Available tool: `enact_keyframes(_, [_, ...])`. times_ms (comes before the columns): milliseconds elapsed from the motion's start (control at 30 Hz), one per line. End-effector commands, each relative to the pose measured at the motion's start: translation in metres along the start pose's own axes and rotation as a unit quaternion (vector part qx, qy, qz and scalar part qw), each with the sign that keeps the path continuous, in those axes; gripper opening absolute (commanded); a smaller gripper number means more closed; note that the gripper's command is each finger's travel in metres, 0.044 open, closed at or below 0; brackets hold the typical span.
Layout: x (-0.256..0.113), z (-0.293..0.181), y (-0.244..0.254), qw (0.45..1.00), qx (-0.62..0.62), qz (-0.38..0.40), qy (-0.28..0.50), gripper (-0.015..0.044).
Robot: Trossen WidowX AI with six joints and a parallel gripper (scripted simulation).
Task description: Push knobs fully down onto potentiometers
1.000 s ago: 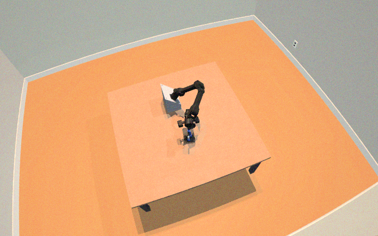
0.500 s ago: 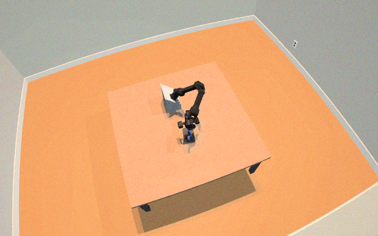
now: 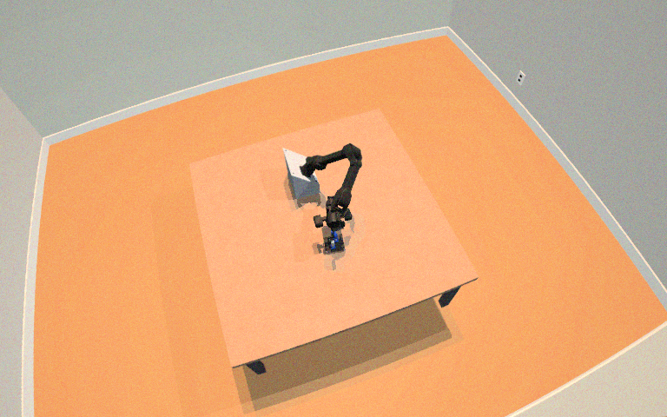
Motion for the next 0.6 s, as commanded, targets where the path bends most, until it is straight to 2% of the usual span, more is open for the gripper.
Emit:
enact_keyframes(0, [0.0008,-0.0013,-0.0005,1.000,0.005,0.002,0.002,0.0000])
enact_keyframes(567, [0.0054,-0.0013,-0.0004,1.000,0.005,0.002,0.002,0.0000])
Point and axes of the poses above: the point midway between the two fingers, 35 mm back from their tips, its own x axis out along the fingers, its own y axis across the jaws, z = x × y, the point moved 8 cm from there along -x, back along the fingers
